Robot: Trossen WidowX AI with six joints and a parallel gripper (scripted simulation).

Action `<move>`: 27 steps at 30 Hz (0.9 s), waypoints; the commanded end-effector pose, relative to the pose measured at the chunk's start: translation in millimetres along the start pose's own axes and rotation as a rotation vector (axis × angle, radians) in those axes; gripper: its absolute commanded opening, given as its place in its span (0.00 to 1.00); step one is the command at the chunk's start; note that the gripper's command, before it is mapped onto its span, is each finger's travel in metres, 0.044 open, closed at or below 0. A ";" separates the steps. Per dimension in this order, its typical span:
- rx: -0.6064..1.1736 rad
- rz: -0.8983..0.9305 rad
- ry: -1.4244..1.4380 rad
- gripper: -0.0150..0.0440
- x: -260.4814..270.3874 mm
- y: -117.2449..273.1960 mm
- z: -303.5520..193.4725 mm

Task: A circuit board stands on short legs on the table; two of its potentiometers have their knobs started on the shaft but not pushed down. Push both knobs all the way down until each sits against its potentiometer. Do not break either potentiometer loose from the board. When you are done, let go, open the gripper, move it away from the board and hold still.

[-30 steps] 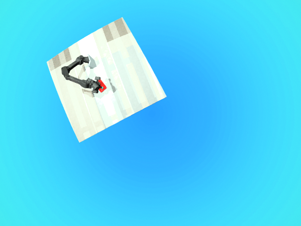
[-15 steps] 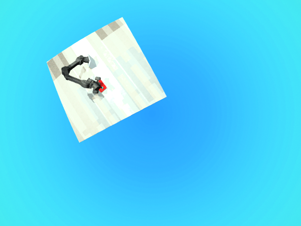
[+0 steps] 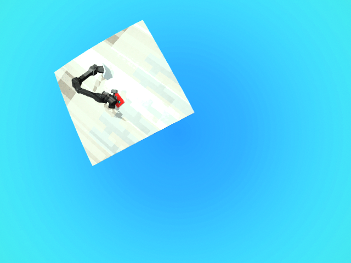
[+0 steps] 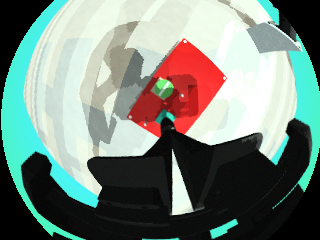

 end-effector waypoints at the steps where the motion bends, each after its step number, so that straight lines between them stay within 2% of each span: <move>1: -0.003 0.001 -0.003 0.25 1.2 -2.3 0.7; 27: -0.003 0.001 -0.003 0.25 1.2 -5.1 0.7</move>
Point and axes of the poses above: the point midway between the two fingers, 35 mm back from their tips, its own y axis back along the fingers, its own x axis across the jaws, z = x × y, the point moved 5 cm from there along y, back along the fingers, and after that the axes turned 6 degrees about y, right-handed, at the moved point
